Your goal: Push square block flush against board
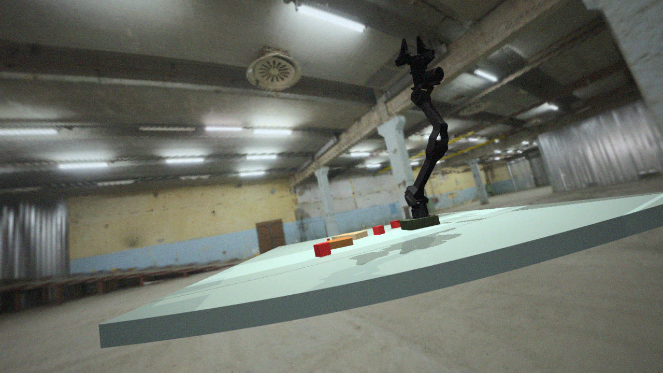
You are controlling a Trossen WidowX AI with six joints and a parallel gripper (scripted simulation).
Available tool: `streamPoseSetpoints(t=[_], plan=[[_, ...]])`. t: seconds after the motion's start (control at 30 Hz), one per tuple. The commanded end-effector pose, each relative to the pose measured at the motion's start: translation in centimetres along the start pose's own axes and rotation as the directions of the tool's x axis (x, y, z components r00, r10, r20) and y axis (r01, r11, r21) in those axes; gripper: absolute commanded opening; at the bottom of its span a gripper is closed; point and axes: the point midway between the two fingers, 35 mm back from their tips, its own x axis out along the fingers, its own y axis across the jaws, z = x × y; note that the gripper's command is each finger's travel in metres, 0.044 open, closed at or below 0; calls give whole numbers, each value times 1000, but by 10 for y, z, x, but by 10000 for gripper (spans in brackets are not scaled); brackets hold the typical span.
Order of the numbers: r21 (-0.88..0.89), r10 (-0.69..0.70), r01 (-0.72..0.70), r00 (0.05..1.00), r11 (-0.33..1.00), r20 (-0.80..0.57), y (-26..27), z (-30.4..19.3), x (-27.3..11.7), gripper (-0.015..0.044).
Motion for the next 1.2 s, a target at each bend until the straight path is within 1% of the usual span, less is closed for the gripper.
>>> streamPoseSetpoints(t=[0.0, 0.1, 0.27, 0.47, 0.7, 0.93, 1.17], plan=[[0, 0, 0, 1000, 1000, 0, 0, 0, 0, 374], [5, 1, -1, 1000, 1000, -14, 0, -8, -1, 295], [51, 16, -10, 993, 999, -120, 3, -64, -8, 164], [161, 23, 19, 966, 987, -256, 7, -128, -21, 6], [296, 62, 70, 908, 953, -415, 24, -202, -44, 0], [395, 123, 71, 887, 916, -445, 44, -233, -59, 0], [473, 175, 107, 840, 874, -513, 68, -271, -77, 0]])
